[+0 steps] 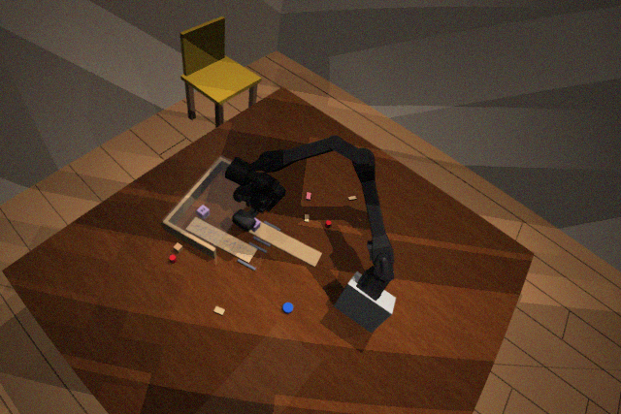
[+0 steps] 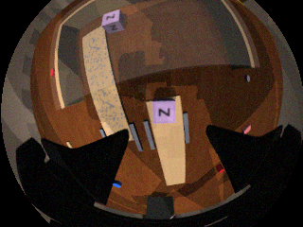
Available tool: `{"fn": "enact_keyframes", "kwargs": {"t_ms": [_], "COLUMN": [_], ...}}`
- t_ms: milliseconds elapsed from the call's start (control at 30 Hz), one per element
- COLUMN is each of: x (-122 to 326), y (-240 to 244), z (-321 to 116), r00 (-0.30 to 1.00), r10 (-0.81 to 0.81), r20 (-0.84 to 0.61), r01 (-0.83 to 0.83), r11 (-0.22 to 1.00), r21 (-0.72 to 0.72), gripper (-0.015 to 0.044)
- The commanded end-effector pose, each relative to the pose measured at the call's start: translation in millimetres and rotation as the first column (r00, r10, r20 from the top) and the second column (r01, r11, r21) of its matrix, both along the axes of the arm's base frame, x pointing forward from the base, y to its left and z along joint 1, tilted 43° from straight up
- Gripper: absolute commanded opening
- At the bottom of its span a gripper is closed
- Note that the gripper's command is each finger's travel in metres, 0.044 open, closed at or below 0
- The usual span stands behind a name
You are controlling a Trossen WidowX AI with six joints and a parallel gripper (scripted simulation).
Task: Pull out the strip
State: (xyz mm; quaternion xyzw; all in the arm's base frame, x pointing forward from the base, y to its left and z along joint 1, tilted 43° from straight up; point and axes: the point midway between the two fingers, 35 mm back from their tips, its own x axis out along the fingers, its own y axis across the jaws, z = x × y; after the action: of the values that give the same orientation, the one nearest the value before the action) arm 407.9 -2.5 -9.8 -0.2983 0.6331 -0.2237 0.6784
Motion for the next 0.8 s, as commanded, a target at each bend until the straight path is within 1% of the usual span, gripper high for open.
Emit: {"fn": "enact_keyframes", "kwargs": {"t_ms": [0, 33, 267, 767], "x": [12.5, 12.9, 14.3, 17.2], "y": [6.5, 6.7, 1.0, -15.5], "z": [2.5, 2.6, -3.8, -21.8], "r00": [1.0, 1.0, 1.0, 1.0], "r10": [0.0, 0.0, 0.0, 0.0], "r20": [0.011, 0.011, 0.011, 0.011], "r01": [0.0, 0.0, 0.0, 0.0], "r11": [1.0, 1.0, 1.0, 1.0], "r21": [0.005, 0.005, 0.005, 0.005], "gripper": [0.044, 0.044, 0.0256, 0.025]}}
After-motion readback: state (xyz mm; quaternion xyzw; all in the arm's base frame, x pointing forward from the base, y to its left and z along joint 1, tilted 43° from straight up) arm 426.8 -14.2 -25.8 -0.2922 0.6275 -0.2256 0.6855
